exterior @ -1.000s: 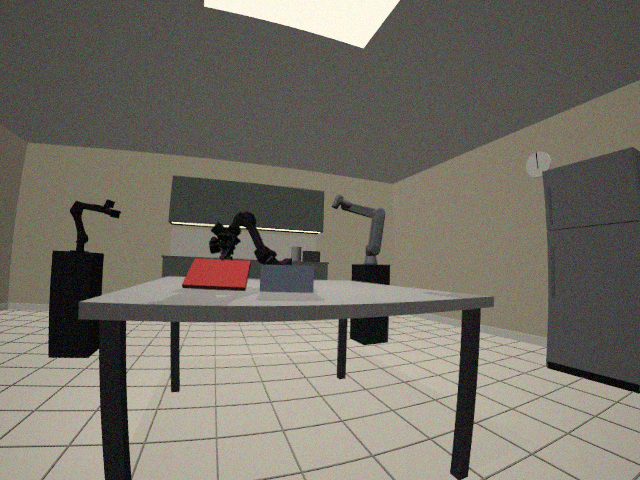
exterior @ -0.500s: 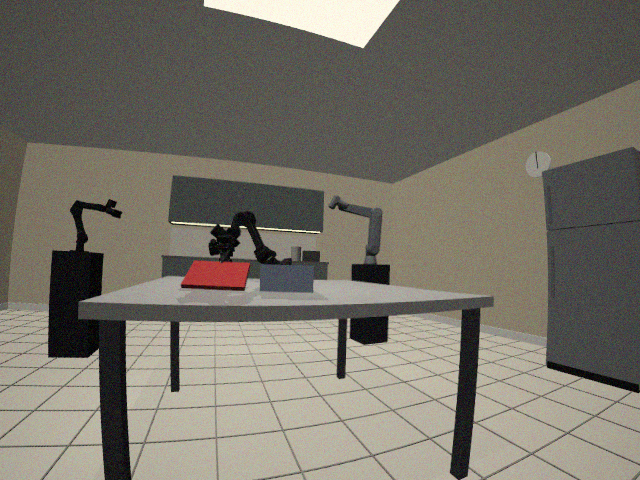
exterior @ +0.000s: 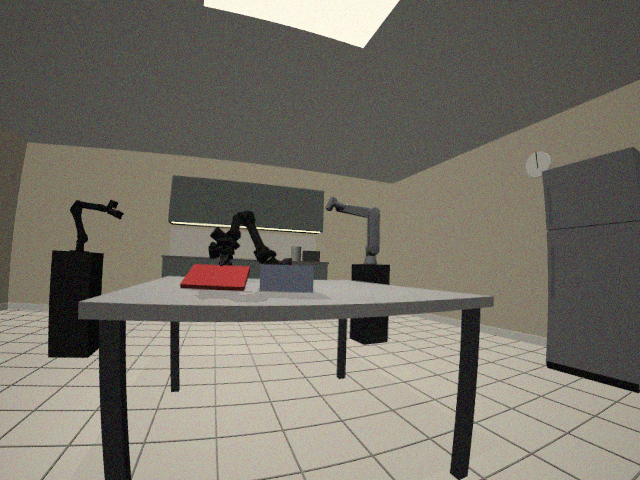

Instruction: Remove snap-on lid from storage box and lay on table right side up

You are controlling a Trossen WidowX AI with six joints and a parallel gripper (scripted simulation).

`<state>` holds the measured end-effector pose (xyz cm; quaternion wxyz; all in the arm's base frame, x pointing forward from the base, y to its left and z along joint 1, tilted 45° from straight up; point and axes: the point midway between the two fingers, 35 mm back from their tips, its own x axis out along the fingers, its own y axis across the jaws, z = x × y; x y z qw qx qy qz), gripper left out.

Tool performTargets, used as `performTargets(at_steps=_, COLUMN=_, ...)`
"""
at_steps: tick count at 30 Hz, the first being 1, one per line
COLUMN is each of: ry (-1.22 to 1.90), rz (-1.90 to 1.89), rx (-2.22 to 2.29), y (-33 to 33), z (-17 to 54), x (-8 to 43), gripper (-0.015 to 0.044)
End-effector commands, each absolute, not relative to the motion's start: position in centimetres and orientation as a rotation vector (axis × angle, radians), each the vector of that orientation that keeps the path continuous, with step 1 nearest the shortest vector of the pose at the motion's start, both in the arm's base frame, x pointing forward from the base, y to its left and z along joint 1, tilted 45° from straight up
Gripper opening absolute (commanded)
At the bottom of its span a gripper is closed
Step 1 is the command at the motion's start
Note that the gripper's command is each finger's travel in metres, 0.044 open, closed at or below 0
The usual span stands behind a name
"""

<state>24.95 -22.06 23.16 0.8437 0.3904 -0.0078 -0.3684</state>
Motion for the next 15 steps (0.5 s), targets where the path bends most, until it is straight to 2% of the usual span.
performTargets(at_steps=1, ry=0.010, rz=-0.808, rx=0.830, y=-22.77, z=21.62, x=24.67, gripper=0.0000)
performTargets(at_steps=15, ry=0.010, rz=-0.808, rx=0.829, y=-23.56, z=20.83, x=24.63, gripper=0.0000)
